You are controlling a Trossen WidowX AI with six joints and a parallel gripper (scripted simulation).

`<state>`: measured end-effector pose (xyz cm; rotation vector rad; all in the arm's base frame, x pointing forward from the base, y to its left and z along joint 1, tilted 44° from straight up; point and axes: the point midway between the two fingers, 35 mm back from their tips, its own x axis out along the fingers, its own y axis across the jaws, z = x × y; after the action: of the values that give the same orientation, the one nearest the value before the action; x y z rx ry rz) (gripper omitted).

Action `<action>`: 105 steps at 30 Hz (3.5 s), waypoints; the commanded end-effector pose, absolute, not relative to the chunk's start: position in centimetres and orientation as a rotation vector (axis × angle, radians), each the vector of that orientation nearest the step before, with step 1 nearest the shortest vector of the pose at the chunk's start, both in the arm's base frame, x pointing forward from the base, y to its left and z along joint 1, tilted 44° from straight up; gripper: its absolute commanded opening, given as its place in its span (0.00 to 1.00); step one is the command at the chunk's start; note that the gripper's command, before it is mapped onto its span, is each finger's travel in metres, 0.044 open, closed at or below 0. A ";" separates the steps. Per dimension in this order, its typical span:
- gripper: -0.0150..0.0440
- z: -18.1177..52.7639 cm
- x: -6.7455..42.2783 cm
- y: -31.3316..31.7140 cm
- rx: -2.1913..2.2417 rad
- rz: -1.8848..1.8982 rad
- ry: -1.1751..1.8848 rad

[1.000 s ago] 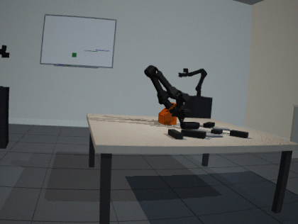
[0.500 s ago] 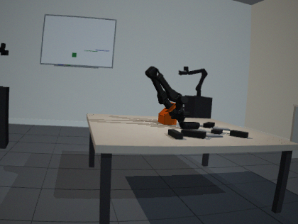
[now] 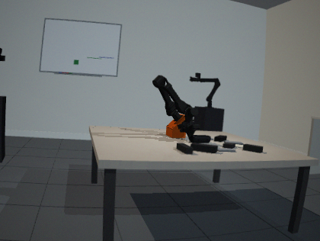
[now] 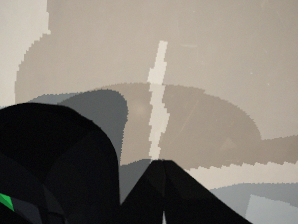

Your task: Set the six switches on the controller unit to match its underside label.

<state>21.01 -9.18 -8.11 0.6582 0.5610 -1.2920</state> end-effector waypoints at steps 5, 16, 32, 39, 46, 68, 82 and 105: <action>0.25 -8.1 21.5 -9.2 0.659 -1.288 0.563; 0.25 -8.2 22.0 -9.2 0.659 -1.288 0.563; 0.25 -8.3 23.1 -9.2 0.659 -1.288 0.562; 0.25 -8.3 24.0 -9.3 0.660 -1.288 0.562; 0.25 -8.4 25.0 -9.3 0.660 -1.287 0.561; 0.25 -6.8 23.6 -7.6 0.637 -1.297 0.584; 0.25 -4.4 21.7 -5.7 0.660 -1.288 0.564; 0.25 -5.8 24.6 -7.7 0.603 -1.252 0.646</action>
<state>24.92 -7.18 -5.27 0.6233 0.6153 -1.2601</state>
